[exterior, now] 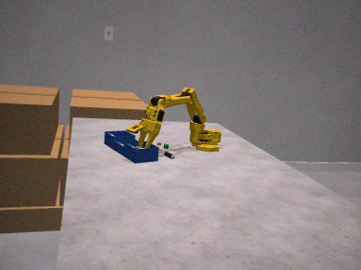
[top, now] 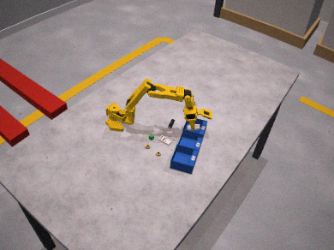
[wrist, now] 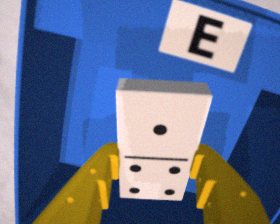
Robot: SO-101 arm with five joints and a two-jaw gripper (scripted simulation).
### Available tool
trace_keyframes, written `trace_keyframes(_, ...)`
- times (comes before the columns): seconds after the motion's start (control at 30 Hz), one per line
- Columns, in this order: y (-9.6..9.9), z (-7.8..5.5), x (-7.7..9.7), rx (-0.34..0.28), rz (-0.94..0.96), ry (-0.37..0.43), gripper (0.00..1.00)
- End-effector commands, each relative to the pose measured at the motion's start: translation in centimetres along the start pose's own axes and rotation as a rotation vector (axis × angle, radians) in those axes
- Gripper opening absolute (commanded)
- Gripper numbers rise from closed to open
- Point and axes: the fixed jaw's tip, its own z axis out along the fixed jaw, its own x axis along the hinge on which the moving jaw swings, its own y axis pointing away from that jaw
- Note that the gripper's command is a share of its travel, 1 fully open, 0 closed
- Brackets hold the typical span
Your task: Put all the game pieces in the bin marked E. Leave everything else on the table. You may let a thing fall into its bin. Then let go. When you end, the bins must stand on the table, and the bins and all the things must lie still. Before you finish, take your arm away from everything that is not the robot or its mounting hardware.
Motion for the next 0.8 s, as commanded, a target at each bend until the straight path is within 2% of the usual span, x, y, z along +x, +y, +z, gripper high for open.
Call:
trace_keyframes(0.0,0.22,-1.45,-1.17,-0.004,-0.017,-0.082,0.00)
trace_keyframes(0.77,0.22,-0.46,-0.98,-0.004,-0.017,-0.082,0.00)
